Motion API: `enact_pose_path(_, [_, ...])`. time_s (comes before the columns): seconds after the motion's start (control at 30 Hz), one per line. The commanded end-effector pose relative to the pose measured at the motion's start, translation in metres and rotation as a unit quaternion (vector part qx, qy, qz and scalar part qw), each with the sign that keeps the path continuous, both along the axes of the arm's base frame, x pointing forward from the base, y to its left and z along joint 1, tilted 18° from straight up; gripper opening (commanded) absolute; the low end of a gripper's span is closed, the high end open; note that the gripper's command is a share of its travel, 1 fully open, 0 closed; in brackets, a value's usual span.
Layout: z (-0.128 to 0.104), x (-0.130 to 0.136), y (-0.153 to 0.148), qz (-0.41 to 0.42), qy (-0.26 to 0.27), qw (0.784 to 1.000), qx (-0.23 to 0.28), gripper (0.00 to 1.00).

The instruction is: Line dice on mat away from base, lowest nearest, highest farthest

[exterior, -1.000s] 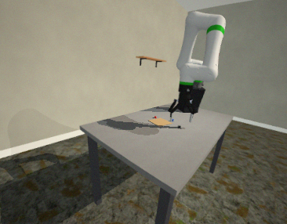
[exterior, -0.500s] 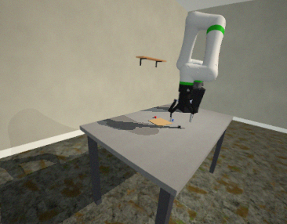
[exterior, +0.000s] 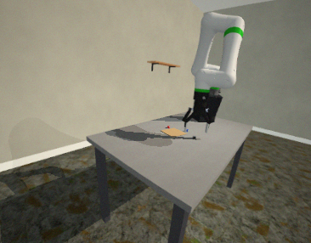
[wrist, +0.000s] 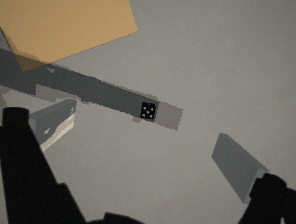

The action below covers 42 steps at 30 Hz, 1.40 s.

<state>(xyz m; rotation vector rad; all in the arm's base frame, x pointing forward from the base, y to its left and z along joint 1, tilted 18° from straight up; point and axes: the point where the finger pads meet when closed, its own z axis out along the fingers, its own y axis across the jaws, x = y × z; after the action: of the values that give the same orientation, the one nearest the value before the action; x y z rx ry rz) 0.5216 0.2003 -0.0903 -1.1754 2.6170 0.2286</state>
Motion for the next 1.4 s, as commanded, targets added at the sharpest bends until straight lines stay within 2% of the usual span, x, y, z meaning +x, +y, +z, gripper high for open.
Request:
enact_pose_path(0.0, [0.001,0.000,0.000,0.000,0.000,1.000,0.000,1.00])
enact_pose_path(0.1, [0.009,-0.001,-0.002,0.000,0.000,1.000,0.000,1.00])
enact_pose_path(0.23, [0.031,-0.006,-0.008,0.000,0.000,1.000,0.000,1.00])
enact_pose_path(0.3, [0.031,-0.006,-0.008,0.000,0.000,1.000,0.000,1.00])
enact_pose_path(0.53, [0.080,-0.014,-0.021,0.000,0.000,1.000,0.000,1.00])
enact_pose_path(0.67, [0.093,-0.017,-0.024,0.000,0.000,1.000,0.000,1.00])
enact_pose_path(1.07, [0.094,-0.018,-0.026,-0.003,0.001,1.000,0.000,1.00])
enact_pose_path(1.1, [0.090,-0.022,-0.034,-0.018,0.005,1.000,0.003,1.00])
enact_pose_path(1.17, [0.072,-0.044,-0.072,-0.091,0.025,0.995,0.017,1.00])
enact_pose_path(1.2, [0.072,-0.044,-0.073,-0.093,0.025,0.995,0.017,1.00])
enact_pose_path(1.27, [0.060,-0.060,-0.097,-0.140,0.038,0.989,0.026,1.00])
enact_pose_path(1.3, [0.060,-0.061,-0.097,-0.141,0.038,0.989,0.026,1.00])
enact_pose_path(1.33, [0.051,-0.075,-0.115,-0.180,0.048,0.982,0.033,1.00])
enact_pose_path(1.37, [0.050,-0.077,-0.117,-0.185,0.049,0.981,0.034,1.00])
